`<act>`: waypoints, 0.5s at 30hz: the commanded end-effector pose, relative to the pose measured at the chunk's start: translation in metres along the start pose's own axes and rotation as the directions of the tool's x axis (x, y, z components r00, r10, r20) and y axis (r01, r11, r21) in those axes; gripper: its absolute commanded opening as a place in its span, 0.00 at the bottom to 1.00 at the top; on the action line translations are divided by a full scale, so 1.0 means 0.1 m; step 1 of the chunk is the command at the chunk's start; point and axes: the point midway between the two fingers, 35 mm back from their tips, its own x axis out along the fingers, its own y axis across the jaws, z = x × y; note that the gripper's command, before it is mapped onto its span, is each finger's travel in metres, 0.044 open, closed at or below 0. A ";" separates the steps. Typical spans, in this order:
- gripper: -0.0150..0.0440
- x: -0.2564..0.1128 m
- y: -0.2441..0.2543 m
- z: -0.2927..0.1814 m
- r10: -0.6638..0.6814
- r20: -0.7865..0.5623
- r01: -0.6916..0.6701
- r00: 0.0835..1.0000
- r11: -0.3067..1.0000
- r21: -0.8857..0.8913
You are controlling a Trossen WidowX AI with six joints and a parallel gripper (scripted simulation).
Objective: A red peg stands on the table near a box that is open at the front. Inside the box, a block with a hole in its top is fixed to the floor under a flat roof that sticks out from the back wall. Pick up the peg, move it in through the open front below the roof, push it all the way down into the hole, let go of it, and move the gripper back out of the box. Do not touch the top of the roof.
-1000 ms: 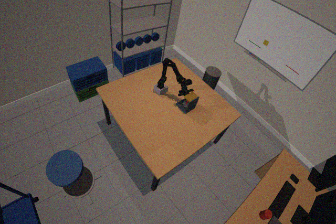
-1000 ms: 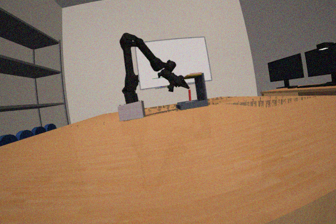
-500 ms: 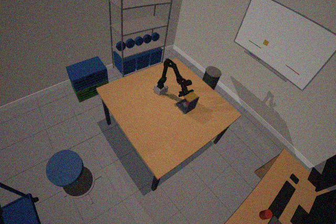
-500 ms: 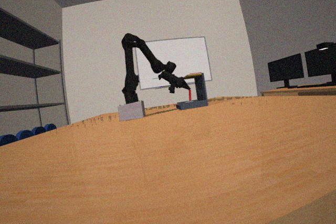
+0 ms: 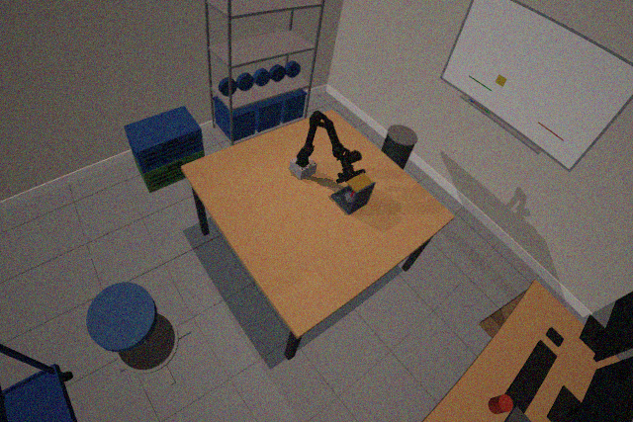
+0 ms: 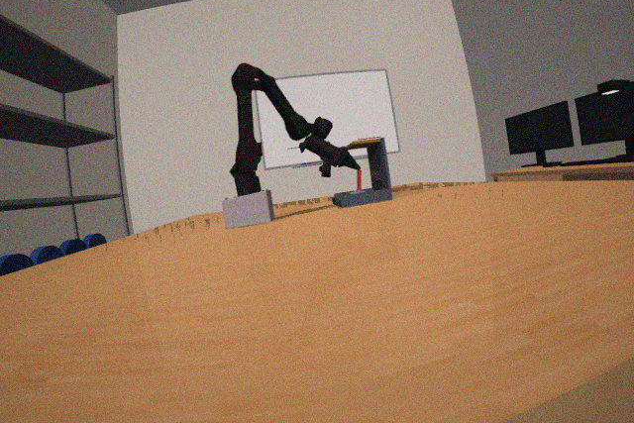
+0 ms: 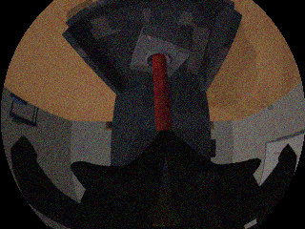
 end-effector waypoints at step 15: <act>0.25 0.05 0.06 0.20 0.018 0.049 -0.017 0.999 1.000 -0.019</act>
